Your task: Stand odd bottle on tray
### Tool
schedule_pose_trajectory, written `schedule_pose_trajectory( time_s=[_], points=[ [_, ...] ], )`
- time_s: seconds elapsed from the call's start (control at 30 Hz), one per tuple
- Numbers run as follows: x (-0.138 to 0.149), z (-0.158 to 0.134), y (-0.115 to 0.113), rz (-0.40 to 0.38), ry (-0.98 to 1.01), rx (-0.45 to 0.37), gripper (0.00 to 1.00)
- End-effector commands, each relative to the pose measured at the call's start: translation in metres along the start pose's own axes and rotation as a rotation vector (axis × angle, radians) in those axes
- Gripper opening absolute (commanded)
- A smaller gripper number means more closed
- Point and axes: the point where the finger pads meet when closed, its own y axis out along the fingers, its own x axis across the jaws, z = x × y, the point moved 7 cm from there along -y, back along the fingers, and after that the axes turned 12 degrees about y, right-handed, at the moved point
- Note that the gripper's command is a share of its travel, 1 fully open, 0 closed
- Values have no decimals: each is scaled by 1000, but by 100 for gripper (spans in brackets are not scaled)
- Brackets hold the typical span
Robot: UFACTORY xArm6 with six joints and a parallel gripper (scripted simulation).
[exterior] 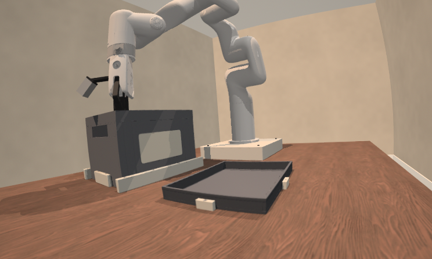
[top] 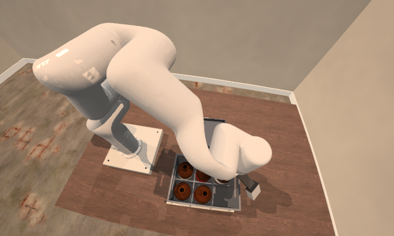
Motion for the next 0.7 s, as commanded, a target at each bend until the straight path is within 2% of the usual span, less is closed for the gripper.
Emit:
schedule_pose_trajectory(
  time_s=[0.0, 0.6, 0.63, 0.67],
  points=[
    [-1, 1, -2, 4, 0, 3, 0],
    [-1, 1, -2, 4, 0, 3, 0],
    [-1, 1, -2, 4, 0, 3, 65],
    [-1, 1, -2, 4, 0, 3, 65]
  ],
)
